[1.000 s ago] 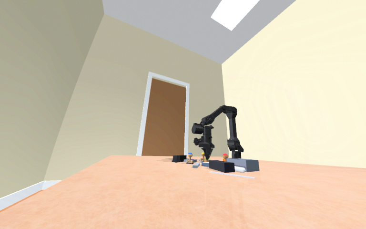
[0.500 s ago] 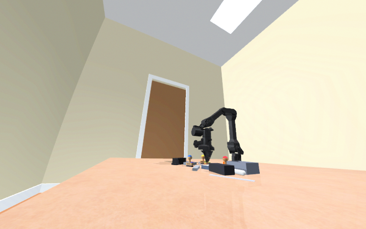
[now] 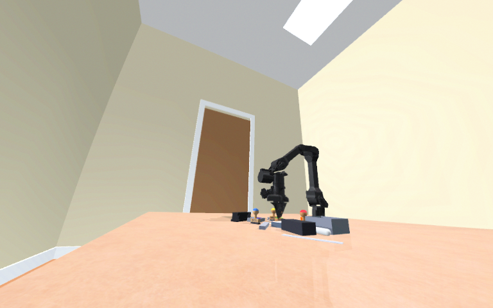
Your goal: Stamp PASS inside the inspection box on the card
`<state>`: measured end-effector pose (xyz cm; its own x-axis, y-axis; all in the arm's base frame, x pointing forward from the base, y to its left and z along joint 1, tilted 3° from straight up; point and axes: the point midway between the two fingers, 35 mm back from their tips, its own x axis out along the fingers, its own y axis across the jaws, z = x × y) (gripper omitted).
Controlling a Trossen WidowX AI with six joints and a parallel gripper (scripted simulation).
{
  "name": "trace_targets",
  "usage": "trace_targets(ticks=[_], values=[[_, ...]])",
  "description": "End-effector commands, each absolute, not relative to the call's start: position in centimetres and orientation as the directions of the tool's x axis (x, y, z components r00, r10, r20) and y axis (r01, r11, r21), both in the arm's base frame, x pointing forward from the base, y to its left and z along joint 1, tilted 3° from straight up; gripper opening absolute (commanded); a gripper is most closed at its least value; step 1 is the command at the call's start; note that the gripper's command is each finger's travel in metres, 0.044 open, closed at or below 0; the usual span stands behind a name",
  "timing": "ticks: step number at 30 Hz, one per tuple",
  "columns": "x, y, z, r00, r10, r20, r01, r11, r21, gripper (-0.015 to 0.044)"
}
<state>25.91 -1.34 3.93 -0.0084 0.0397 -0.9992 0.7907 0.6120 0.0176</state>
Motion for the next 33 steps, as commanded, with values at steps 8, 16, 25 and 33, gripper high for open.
trace_targets(ticks=[8, 16, 25, 33], values=[[26.0, -1.3, 4.4, -0.005, 0.043, -0.999, 0.793, 0.609, 0.022, 0.0000], [26.0, -1.3, 4.7, -0.005, 0.043, -0.999, 0.793, 0.609, 0.022, 0.0000], [26.1, -1.4, 5.8, -0.005, 0.043, -0.999, 0.793, 0.609, 0.023, 0.0000], [26.2, -1.4, 7.1, -0.005, 0.043, -0.999, 0.793, 0.609, 0.023, 0.0000]])
